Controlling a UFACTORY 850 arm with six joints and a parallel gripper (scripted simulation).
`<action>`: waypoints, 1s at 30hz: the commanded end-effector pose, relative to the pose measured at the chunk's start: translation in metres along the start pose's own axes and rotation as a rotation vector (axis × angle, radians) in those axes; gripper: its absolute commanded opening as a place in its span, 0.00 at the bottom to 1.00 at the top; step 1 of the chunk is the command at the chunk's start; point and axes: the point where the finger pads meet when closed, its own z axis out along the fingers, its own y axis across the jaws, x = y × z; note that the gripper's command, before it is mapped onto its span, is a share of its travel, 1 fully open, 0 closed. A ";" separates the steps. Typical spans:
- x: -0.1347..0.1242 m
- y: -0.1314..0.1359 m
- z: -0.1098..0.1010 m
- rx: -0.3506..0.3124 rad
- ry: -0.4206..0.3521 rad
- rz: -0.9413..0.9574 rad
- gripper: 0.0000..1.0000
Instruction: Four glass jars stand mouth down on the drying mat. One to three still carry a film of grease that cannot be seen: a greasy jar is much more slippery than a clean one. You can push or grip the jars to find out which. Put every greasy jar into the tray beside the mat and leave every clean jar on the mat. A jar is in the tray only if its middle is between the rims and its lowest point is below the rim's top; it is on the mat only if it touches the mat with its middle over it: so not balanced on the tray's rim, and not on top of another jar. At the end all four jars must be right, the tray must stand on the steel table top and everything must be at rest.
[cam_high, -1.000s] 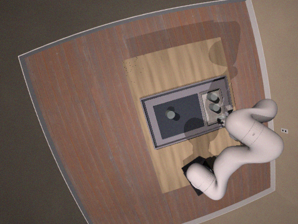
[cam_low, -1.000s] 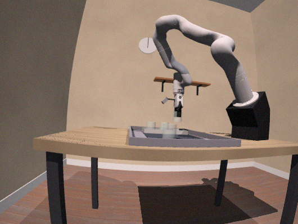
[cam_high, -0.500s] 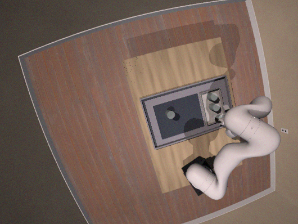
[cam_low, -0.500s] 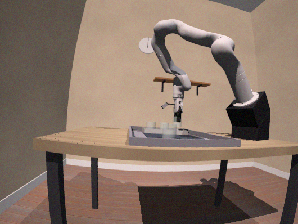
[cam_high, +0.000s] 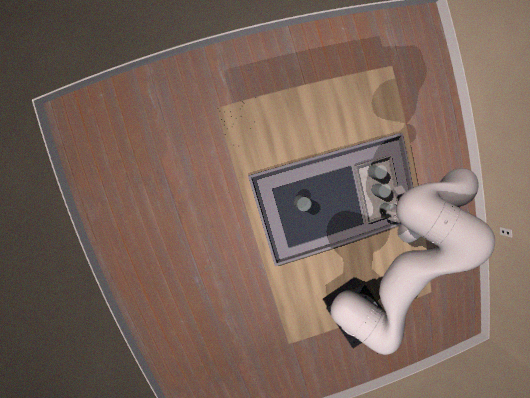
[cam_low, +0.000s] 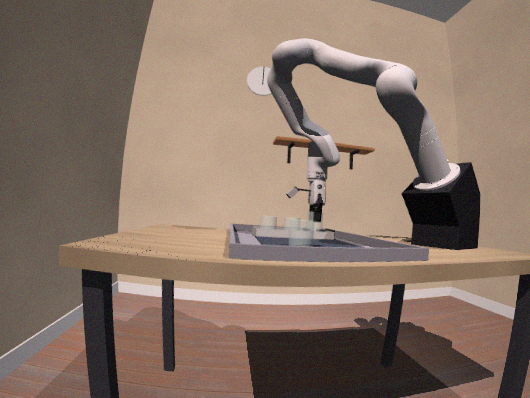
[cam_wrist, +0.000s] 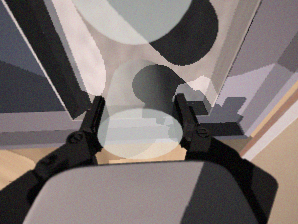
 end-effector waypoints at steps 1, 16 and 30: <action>0.000 0.000 0.002 -0.001 0.001 0.000 0.00; 0.000 0.000 0.020 -0.001 0.001 0.000 0.00; 0.000 0.000 0.023 -0.001 0.001 0.000 1.00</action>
